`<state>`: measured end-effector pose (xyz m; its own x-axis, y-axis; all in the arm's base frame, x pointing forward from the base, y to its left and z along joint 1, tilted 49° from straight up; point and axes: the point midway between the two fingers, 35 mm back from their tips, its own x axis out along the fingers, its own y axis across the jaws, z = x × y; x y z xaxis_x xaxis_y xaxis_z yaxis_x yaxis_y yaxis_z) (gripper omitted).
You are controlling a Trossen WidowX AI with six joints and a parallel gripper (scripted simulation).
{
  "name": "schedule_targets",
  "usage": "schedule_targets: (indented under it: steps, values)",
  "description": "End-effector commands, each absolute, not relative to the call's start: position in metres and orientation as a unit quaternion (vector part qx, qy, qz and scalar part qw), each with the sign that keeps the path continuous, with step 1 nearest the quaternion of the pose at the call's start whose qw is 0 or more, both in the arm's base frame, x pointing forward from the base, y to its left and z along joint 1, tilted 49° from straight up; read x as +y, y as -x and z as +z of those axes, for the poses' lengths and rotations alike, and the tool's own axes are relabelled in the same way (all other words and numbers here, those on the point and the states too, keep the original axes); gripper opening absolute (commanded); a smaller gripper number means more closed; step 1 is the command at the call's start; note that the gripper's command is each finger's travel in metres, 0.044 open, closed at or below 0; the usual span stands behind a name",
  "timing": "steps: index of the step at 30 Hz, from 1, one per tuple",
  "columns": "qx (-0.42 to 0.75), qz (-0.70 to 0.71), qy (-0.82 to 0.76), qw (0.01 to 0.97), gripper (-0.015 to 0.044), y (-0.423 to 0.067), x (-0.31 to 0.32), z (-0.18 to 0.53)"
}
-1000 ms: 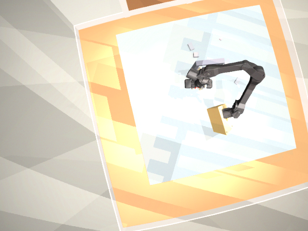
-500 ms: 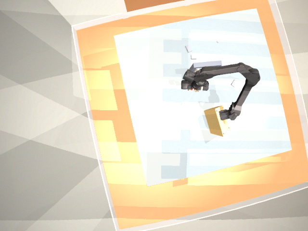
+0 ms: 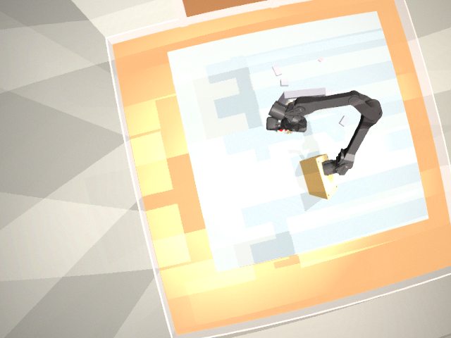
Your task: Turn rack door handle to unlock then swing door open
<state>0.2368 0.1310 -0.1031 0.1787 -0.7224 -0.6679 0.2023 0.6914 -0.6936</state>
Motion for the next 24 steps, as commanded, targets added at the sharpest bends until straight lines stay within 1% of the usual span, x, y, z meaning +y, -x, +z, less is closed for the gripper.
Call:
schedule_targets:
  steps: [1,24]
  values:
    - [0.556,-0.315,0.230,0.734,0.0286,-0.238,0.137,-0.099]
    - [0.558,-0.313,0.231,0.733,0.0286,-0.228,0.172,-0.068]
